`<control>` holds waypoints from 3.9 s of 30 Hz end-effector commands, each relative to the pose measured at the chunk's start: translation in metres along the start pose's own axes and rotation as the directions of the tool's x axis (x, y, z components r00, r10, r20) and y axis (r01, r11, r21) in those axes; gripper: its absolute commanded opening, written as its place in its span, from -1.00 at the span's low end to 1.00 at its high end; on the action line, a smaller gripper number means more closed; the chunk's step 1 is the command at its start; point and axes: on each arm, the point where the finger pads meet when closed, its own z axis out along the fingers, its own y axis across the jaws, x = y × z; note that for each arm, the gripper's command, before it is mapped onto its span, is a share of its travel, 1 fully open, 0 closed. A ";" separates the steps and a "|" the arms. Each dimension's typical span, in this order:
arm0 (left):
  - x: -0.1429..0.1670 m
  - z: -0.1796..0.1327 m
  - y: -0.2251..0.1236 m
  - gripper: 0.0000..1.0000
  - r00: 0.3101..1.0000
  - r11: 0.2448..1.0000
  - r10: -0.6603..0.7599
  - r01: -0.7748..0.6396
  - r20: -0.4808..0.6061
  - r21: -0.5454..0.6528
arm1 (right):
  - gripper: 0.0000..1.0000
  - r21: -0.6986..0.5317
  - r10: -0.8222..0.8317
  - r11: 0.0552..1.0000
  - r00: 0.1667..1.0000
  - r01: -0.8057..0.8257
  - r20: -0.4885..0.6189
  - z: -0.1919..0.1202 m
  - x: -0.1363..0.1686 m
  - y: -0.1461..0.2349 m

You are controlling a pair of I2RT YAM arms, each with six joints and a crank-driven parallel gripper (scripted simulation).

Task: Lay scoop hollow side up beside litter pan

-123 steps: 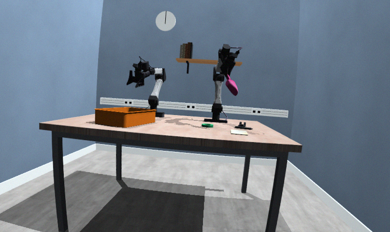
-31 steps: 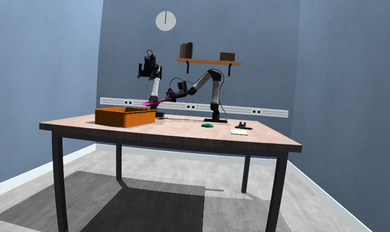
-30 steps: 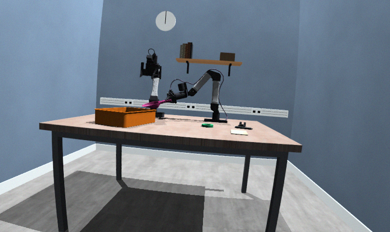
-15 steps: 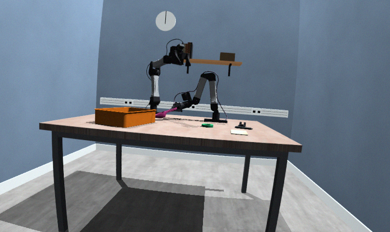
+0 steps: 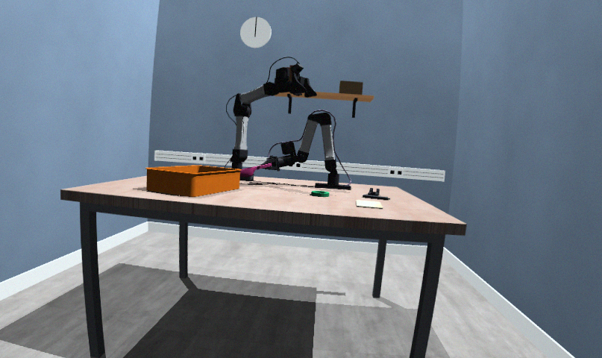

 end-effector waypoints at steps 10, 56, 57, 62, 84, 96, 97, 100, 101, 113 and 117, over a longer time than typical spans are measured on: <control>0.012 0.014 0.033 -0.76 0.998 0.993 -0.053 0.052 -0.014 -0.109 | 1.00 0.021 0.007 1.000 1.000 -0.008 0.023 -0.014 -0.018 -0.007; 0.010 0.027 -0.041 -0.27 0.999 0.996 -0.035 0.034 -0.014 -0.077 | 1.00 0.285 0.055 0.958 0.974 0.011 -0.222 -0.450 0.131 -0.010; 0.010 0.025 -0.044 -0.03 0.999 0.997 -0.037 0.036 -0.016 -0.073 | 1.00 0.286 0.052 0.958 0.976 0.011 -0.212 -0.450 0.130 -0.011; 0.009 0.005 -0.052 0.75 0.999 0.998 -0.042 0.040 -0.025 -0.057 | 1.00 0.288 0.054 0.958 0.975 0.011 -0.217 -0.447 0.129 -0.012; -0.010 -0.050 -0.024 0.75 0.990 0.987 -0.134 0.137 0.036 -0.085 | 1.00 0.287 0.053 0.958 0.975 0.011 -0.216 -0.447 0.129 -0.012; -0.052 0.031 -0.025 0.75 0.924 0.933 -0.340 0.309 0.173 0.186 | 1.00 0.287 0.053 0.958 0.975 0.011 -0.216 -0.447 0.129 -0.012; -0.052 0.031 -0.025 0.75 0.924 0.933 -0.340 0.309 0.173 0.186 | 1.00 0.287 0.053 0.958 0.975 0.011 -0.216 -0.447 0.129 -0.012; -0.054 0.044 -0.024 0.75 0.904 0.907 -0.390 0.344 0.176 0.242 | 1.00 0.287 0.053 0.958 0.975 0.011 -0.216 -0.447 0.129 -0.012; -0.054 0.050 -0.023 0.75 0.893 0.892 -0.415 0.362 0.175 0.271 | 1.00 0.287 0.053 0.958 0.975 0.011 -0.216 -0.447 0.129 -0.012; -0.035 0.088 -0.011 0.75 0.706 0.598 -0.707 0.565 0.042 0.569 | 1.00 0.287 0.053 0.958 0.975 0.011 -0.216 -0.447 0.129 -0.012; -0.030 0.087 -0.014 0.75 0.656 0.501 -0.754 0.595 -0.020 0.628 | 1.00 0.287 0.053 0.958 0.975 0.011 -0.216 -0.447 0.129 -0.012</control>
